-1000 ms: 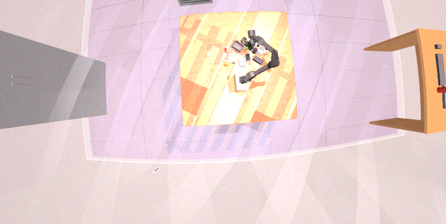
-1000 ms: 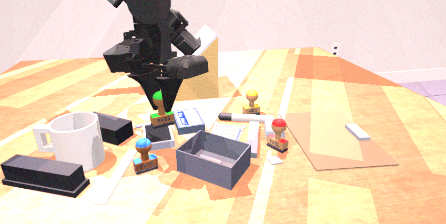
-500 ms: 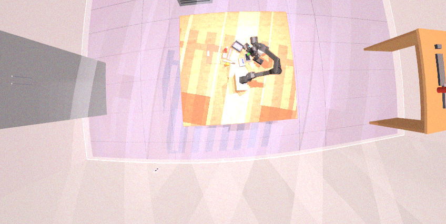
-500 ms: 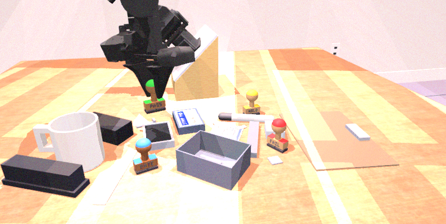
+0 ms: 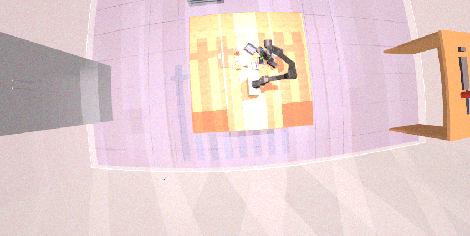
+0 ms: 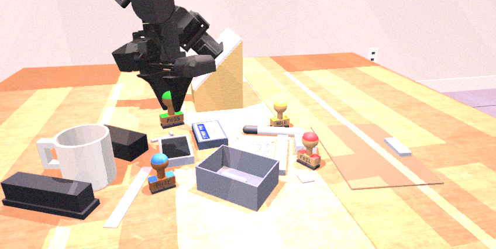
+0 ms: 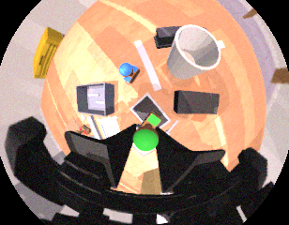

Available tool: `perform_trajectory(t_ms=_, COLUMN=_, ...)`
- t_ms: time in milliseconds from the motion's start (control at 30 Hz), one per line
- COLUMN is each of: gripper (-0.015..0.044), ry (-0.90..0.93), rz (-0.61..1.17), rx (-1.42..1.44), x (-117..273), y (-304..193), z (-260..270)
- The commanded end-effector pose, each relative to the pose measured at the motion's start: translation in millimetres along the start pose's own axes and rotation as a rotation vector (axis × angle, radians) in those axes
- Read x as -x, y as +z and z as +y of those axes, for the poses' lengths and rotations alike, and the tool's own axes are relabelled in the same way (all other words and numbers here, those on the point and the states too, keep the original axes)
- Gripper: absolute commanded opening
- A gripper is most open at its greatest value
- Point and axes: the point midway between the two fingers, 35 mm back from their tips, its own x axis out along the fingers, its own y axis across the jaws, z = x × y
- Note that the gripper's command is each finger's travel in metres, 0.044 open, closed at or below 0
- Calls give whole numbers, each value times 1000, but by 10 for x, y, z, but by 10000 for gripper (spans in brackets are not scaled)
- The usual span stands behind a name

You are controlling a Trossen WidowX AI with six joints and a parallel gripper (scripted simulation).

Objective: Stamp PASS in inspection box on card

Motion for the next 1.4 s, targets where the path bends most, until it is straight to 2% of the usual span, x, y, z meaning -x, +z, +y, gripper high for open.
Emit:
perform_trajectory(t_ms=0, gripper=0, ry=4, rz=5, rx=8, x=-29, y=-20, z=5)
perform_trajectory(t_ms=1367, gripper=0, ry=6, rz=3, rx=5, x=-299, y=-30, z=-24)
